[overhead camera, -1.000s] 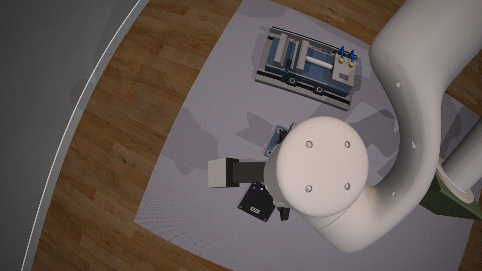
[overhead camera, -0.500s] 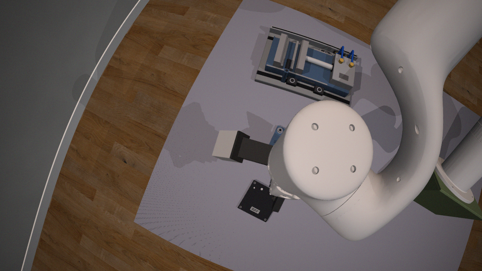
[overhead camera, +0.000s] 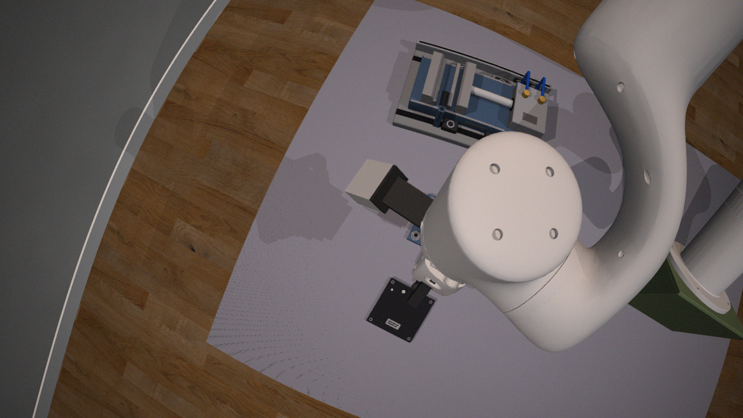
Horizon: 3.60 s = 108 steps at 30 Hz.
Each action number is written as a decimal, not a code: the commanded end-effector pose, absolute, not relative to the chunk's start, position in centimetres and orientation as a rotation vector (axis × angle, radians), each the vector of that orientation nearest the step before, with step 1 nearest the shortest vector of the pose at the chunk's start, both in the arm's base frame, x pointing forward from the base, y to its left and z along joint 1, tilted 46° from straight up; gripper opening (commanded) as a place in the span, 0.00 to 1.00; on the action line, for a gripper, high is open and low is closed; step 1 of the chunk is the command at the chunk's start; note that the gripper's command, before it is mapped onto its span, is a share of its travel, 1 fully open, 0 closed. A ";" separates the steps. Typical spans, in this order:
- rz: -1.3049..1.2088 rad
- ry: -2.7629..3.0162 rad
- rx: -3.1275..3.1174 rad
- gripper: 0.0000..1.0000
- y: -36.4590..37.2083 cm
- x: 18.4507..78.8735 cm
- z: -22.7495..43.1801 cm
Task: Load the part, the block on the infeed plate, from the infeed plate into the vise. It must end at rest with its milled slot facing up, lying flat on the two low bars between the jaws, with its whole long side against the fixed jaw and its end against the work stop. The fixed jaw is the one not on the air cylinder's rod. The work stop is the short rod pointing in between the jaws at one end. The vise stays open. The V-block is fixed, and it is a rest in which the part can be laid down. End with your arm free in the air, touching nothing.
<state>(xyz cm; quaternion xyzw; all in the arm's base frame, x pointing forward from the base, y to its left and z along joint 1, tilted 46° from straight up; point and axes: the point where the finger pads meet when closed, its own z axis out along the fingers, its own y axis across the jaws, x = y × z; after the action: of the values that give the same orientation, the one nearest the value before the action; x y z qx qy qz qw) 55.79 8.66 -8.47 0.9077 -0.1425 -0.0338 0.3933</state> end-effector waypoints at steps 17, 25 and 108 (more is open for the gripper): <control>0.135 -0.842 2.179 0.00 7.2 55.6 -6.9; 0.219 -1.026 2.106 0.00 6.6 55.5 -6.2; 0.614 -1.850 1.561 0.00 3.7 54.5 -3.3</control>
<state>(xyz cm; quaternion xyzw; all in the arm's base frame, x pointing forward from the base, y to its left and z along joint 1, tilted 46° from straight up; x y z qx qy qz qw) 54.45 3.66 -3.40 0.5959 -0.6999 0.2313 0.3188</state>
